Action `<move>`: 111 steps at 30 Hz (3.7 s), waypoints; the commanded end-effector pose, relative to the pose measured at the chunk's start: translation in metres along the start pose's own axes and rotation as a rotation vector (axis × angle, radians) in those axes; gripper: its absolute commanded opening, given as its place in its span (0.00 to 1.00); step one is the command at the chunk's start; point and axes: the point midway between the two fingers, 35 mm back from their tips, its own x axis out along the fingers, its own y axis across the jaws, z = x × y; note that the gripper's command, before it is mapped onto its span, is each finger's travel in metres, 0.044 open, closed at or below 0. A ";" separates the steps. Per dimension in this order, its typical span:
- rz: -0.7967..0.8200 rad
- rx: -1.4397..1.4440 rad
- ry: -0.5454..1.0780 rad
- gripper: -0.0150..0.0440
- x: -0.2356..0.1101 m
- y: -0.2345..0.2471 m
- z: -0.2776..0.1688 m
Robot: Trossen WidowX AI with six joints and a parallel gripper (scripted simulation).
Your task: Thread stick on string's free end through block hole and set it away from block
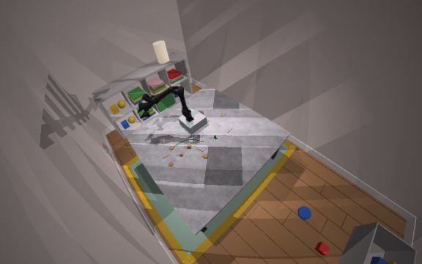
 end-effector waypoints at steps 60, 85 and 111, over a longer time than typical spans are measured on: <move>1.444 -2.105 0.160 1.00 -0.181 0.452 -0.237; 1.441 -2.095 0.156 0.58 -0.181 0.454 -0.235; 1.441 -2.095 0.156 0.25 -0.181 0.454 -0.235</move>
